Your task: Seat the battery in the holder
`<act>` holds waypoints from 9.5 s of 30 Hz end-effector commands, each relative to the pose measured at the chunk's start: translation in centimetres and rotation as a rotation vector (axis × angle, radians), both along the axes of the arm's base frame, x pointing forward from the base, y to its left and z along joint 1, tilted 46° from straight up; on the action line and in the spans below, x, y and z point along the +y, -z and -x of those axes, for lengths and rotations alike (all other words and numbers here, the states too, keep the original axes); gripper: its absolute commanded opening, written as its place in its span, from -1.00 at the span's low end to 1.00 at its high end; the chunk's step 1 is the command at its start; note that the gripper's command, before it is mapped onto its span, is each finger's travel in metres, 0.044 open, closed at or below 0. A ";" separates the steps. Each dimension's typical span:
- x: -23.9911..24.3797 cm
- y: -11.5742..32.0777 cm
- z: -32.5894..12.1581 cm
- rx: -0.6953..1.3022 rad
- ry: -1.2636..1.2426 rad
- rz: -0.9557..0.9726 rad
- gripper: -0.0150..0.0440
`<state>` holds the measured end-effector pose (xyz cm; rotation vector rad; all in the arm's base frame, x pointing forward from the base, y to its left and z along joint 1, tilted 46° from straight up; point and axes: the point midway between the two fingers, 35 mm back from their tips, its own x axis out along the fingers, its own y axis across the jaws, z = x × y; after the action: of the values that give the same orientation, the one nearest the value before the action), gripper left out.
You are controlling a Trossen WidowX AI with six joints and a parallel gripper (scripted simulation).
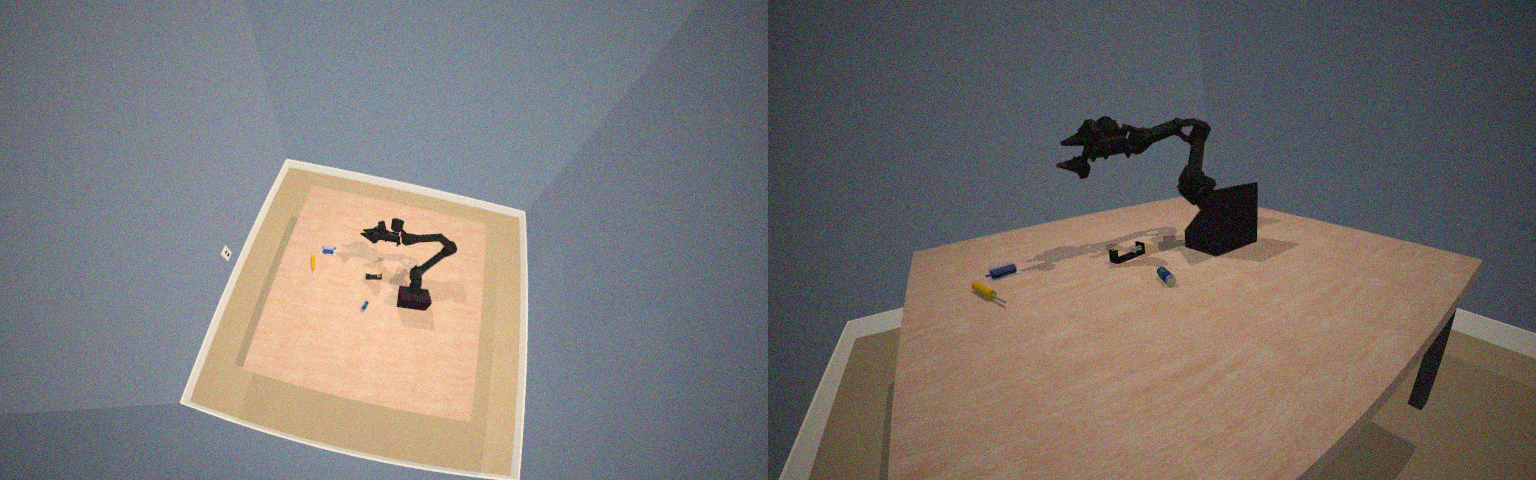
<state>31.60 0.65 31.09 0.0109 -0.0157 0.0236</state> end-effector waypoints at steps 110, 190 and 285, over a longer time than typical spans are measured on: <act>4.9 31.4 3.5 1.627 -0.046 1.332 -0.25; -6.7 26.6 5.6 1.075 0.191 0.838 -0.25; -7.8 27.0 7.7 1.162 0.200 0.806 -0.25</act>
<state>24.22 -6.92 4.48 -0.7839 1.1185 -0.1707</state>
